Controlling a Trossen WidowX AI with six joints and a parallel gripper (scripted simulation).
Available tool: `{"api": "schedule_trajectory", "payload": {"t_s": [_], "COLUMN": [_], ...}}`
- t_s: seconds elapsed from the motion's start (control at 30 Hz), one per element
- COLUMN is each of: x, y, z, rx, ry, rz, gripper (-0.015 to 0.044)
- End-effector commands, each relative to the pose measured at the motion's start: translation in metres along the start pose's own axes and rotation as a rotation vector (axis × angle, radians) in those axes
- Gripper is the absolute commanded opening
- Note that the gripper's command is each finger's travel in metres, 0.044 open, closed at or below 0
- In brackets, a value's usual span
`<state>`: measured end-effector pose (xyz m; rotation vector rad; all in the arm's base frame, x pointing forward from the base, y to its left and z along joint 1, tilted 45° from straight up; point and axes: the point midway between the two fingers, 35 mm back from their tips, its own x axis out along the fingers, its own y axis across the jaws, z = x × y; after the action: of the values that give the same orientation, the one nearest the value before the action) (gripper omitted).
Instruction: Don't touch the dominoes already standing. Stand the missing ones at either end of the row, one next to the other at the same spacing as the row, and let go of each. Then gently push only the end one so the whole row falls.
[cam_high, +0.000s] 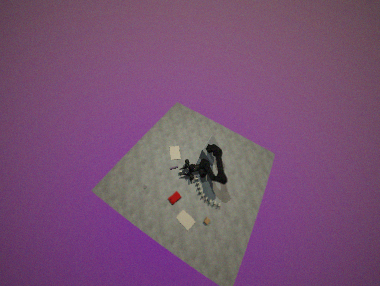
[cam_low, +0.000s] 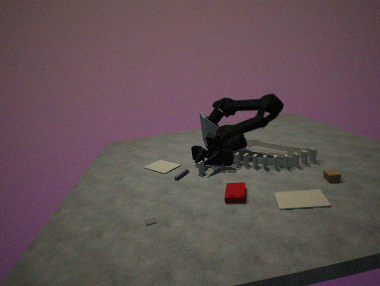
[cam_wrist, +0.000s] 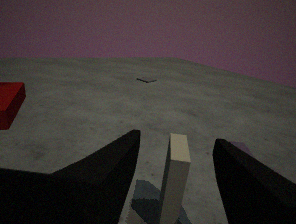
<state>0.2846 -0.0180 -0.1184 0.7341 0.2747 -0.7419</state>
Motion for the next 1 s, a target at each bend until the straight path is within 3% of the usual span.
{"api": "schedule_trajectory", "payload": {"t_s": [0.0,0.17,0.33,0.57,0.83,0.97], "x": [0.000,0.000,0.001,0.004,0.054,0.088], "y": [-0.001,0.000,0.000,-0.005,-0.025,-0.018], "z": [0.000,0.002,0.048,0.049,0.061,0.062], "rx": [0.005,0.005,0.004,-0.015,-0.246,-0.509], "ry": [-0.003,-0.003,-0.003,0.006,0.090,0.262], "rz": [-0.001,-0.002,-0.025,-0.045,-0.193,-0.175], "gripper": [0.0314,0.0440,0.0440,0.0440,0.0440,0.0440]}}
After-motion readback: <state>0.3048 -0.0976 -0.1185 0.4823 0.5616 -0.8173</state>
